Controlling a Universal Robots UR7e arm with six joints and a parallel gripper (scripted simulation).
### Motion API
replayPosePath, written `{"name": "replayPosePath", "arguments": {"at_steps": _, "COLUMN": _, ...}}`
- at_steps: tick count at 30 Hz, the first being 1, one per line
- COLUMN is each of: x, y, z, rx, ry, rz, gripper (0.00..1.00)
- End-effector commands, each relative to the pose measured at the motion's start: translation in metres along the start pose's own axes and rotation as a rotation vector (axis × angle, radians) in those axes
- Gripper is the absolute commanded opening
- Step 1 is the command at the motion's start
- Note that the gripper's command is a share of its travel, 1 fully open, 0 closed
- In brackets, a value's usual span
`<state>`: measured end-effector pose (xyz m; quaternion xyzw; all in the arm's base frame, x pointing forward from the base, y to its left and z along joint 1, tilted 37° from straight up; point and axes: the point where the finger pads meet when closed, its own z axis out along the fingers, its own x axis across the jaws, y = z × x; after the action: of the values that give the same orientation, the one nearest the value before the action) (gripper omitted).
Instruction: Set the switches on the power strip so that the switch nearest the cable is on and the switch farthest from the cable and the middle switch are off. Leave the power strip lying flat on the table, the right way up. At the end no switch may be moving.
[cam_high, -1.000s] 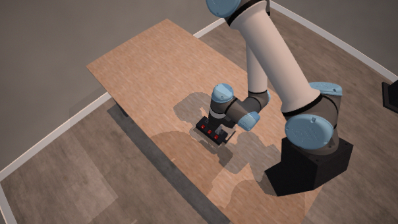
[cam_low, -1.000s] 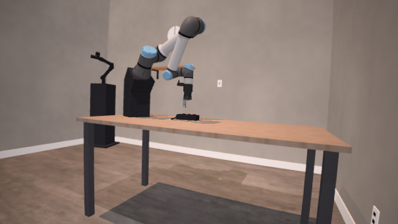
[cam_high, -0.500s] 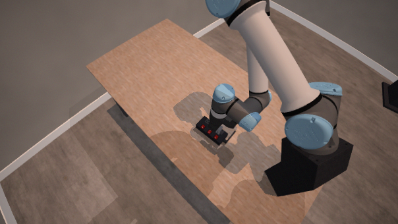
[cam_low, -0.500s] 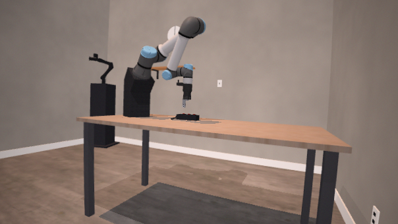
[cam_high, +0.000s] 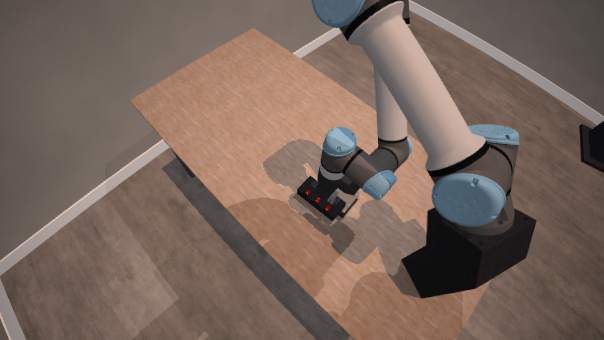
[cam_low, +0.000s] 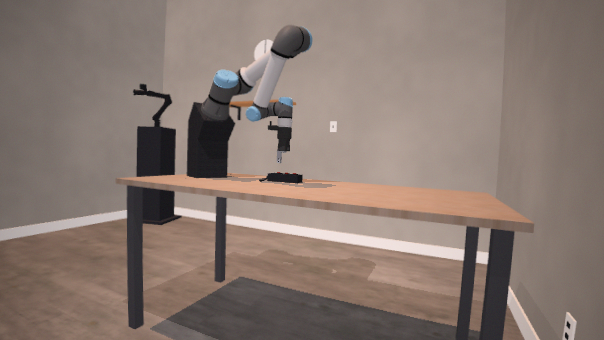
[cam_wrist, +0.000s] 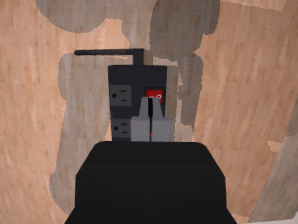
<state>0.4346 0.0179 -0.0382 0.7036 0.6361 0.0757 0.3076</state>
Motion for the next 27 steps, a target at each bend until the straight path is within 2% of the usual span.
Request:
{"name": "replayPosePath", "arguments": {"at_steps": 1, "x": 0.0, "y": 0.0, "z": 0.0, "rx": -0.001, "ry": 0.0, "rz": 0.0, "gripper": 0.0}}
{"name": "replayPosePath", "arguments": {"at_steps": 15, "x": 0.0, "y": 0.0, "z": 0.003, "rx": -0.001, "ry": 0.0, "rz": 0.0, "gripper": 0.0}}
{"name": "replayPosePath", "arguments": {"at_steps": 27, "x": 0.0, "y": 0.0, "z": 0.014, "rx": -0.001, "ry": 0.0, "rz": 0.0, "gripper": 0.0}}
